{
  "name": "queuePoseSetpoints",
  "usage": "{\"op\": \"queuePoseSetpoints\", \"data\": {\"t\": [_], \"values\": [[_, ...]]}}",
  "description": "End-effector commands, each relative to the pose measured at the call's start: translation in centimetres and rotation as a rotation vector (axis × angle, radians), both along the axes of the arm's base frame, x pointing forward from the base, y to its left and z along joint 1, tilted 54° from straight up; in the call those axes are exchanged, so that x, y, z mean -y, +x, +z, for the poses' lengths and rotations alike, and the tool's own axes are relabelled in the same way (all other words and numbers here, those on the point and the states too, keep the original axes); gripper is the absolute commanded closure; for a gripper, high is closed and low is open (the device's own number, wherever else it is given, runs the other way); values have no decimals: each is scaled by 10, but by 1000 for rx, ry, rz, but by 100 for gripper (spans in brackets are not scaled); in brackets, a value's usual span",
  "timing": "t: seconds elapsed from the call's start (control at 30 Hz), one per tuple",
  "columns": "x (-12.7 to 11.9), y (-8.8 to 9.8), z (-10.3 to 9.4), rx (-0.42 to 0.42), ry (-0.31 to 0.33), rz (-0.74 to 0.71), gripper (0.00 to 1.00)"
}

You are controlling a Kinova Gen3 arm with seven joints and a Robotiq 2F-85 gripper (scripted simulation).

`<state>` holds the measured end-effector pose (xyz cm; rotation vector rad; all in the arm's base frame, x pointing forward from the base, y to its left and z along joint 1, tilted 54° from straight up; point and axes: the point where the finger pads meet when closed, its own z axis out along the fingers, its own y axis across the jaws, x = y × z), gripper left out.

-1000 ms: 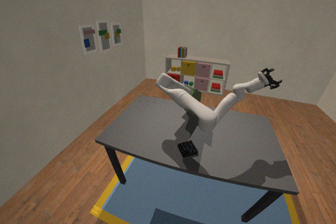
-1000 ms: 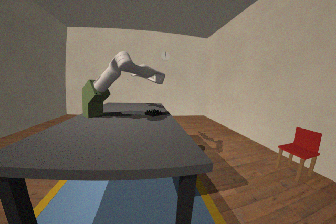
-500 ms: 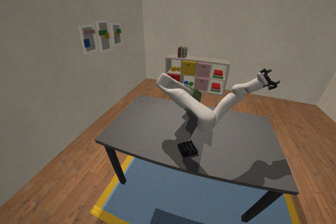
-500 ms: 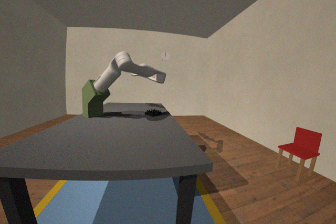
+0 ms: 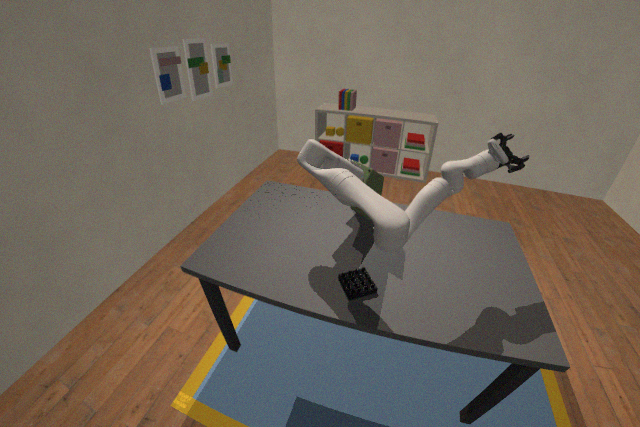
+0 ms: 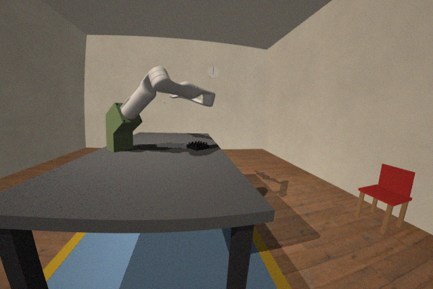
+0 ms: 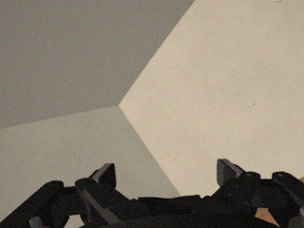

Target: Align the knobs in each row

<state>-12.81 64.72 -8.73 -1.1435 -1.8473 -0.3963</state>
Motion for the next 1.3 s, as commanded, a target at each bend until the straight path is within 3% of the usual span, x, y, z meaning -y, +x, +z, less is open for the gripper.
{"op": "queuePoseSetpoints", "data": {"t": [0.0,0.23,0.27,0.53,0.57,0.83,0.87,1.13,1.17,1.27], "values": [[9,2,-4,10,-36,8,0],[9,2,-4,10,-36,8,0],[20,6,-9,21,-76,13,0],[20,6,-9,21,-76,13,0],[30,11,-14,33,-115,16,0],[30,11,-14,33,-115,16,0],[41,16,-18,46,-155,17,0],[41,16,-18,46,-155,17,0],[51,23,-23,60,-194,16,0],[51,23,-23,60,-194,16,0]]}}
